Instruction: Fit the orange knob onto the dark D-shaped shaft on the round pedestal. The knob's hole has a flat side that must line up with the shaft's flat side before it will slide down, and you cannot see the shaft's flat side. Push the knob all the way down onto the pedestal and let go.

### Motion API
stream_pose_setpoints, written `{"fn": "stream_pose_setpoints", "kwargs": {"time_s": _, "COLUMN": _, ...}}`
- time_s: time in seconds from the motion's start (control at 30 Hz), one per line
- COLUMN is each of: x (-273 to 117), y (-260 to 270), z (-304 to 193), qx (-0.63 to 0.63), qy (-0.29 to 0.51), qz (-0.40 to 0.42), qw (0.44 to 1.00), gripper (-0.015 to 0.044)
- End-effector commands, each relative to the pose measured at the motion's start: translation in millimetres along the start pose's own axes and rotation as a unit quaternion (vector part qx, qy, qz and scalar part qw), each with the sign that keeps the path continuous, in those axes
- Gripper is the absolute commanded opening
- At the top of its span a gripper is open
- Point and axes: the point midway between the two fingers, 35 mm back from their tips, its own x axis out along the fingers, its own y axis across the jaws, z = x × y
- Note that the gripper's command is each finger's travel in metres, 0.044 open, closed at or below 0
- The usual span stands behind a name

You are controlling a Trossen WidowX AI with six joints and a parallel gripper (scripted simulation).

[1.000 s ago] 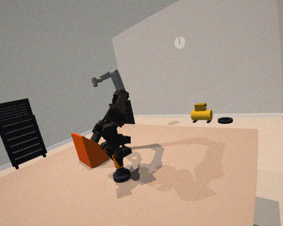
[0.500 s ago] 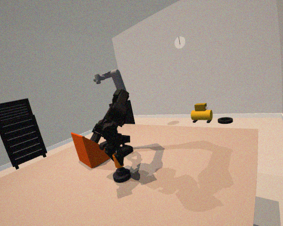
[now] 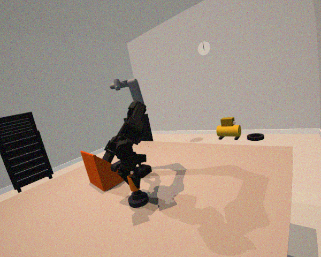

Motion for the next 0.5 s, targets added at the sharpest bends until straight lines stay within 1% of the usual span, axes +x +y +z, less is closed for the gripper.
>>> {"fn": "stream_pose_setpoints", "kwargs": {"time_s": 0.0, "x": -0.9, "y": -0.9, "z": 0.1, "qx": -0.005, "qy": 0.0, "qz": -0.002, "qw": 1.0, "gripper": 0.0}}
{"fn": "stream_pose_setpoints", "kwargs": {"time_s": 0.47, "x": 0.8, "y": -1.4, "z": 2.2, "qx": -0.005, "qy": 0.0, "qz": -0.002, "qw": 1.0, "gripper": 0.0}}
